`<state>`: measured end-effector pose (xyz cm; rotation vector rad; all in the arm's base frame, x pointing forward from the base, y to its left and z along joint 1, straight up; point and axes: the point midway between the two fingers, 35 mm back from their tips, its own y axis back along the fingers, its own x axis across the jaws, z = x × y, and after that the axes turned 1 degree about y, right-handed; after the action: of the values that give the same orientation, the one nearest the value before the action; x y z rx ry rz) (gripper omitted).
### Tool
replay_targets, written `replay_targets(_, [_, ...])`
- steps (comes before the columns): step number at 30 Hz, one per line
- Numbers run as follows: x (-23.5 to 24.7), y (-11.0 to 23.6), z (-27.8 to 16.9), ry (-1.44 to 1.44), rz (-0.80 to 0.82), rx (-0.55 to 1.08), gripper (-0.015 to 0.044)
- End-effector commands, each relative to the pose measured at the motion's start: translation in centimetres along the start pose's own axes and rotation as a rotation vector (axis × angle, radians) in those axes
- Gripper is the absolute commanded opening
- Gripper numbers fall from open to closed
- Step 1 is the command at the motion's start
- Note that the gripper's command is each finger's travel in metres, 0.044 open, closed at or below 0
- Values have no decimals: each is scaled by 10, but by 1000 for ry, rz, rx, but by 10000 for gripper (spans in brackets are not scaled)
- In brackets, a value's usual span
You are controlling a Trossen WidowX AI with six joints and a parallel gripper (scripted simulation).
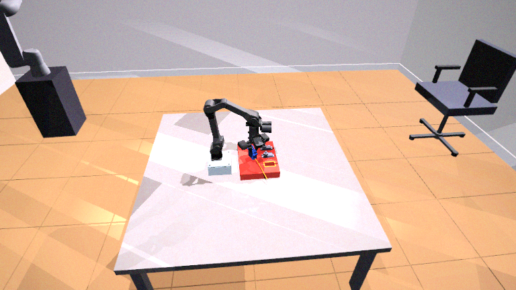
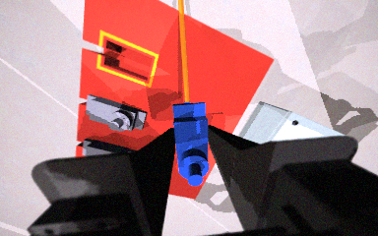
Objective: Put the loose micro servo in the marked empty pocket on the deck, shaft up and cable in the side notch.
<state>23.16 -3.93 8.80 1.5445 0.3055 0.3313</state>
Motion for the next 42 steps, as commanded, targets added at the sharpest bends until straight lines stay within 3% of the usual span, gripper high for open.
replay_targets(1, [-6, 1, 15, 2, -1, -5, 0])
replay_targets(12, [-14, 1, 31, 57, -2, -6, 0])
replay_targets(42, [-14, 1, 31, 1072, -5, -5, 0])
